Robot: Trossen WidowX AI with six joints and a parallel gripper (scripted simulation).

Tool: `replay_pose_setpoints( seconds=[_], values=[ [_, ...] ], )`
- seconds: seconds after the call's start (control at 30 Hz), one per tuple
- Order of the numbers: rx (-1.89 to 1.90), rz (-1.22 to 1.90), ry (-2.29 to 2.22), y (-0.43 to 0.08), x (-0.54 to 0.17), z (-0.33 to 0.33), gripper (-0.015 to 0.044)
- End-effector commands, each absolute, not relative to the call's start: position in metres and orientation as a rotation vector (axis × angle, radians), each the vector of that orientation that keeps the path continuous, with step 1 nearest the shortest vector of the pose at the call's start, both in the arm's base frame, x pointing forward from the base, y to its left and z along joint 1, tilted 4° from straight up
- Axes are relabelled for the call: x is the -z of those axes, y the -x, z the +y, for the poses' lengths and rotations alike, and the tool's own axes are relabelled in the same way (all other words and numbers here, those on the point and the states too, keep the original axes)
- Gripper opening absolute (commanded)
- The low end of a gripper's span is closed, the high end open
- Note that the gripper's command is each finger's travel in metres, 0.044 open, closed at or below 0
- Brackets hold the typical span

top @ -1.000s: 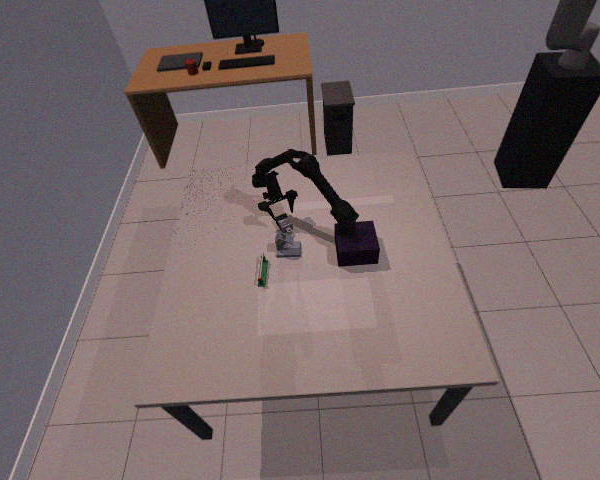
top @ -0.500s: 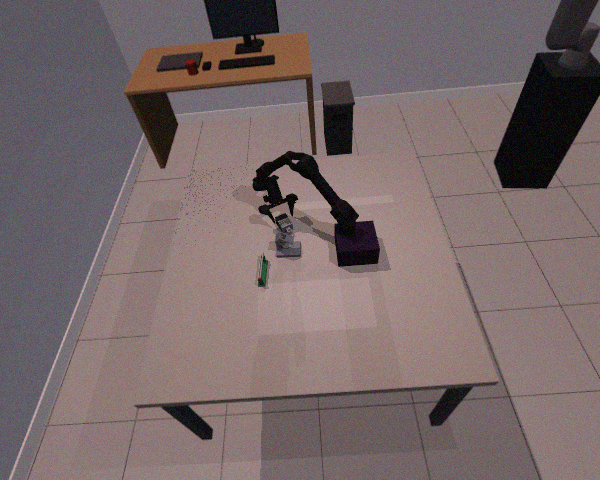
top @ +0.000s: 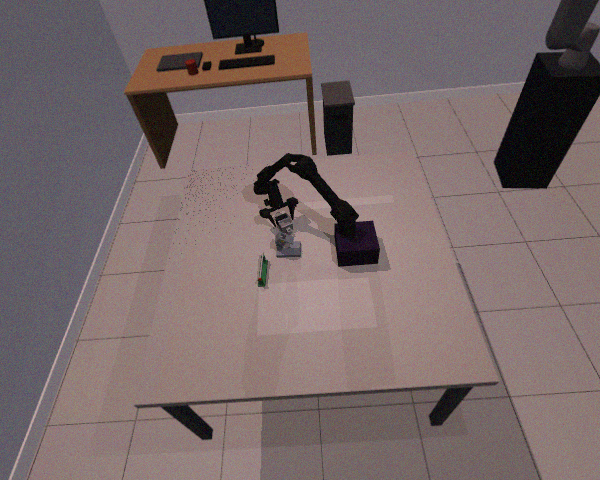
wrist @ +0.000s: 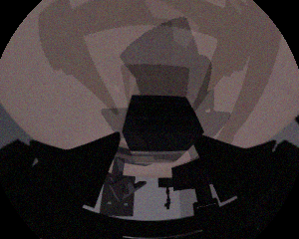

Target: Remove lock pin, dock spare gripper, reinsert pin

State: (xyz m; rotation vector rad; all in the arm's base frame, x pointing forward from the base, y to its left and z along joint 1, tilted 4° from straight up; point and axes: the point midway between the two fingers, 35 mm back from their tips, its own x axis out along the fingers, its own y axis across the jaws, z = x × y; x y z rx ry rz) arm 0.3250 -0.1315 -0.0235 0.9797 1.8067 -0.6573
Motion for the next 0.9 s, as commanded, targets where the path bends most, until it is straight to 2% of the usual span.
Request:
replay_pose_setpoints(
  seconds=[0.0, 0.27, 0.47, 0.77, 0.87],
  values=[
    [0.657, 1.807, -0.986, -0.325, 0.030, -0.131, 0.0440],
    [0.657, 1.807, -0.986, -0.324, 0.040, -0.132, 0.0440],
    [0.657, 1.807, -0.986, -0.324, 0.040, -0.132, 0.0282],
    [0.657, 1.807, -0.986, -0.324, 0.040, -0.132, 0.0222],
    [0.657, 1.807, -0.986, -0.324, 0.037, -0.132, 0.0144]
  ],
)
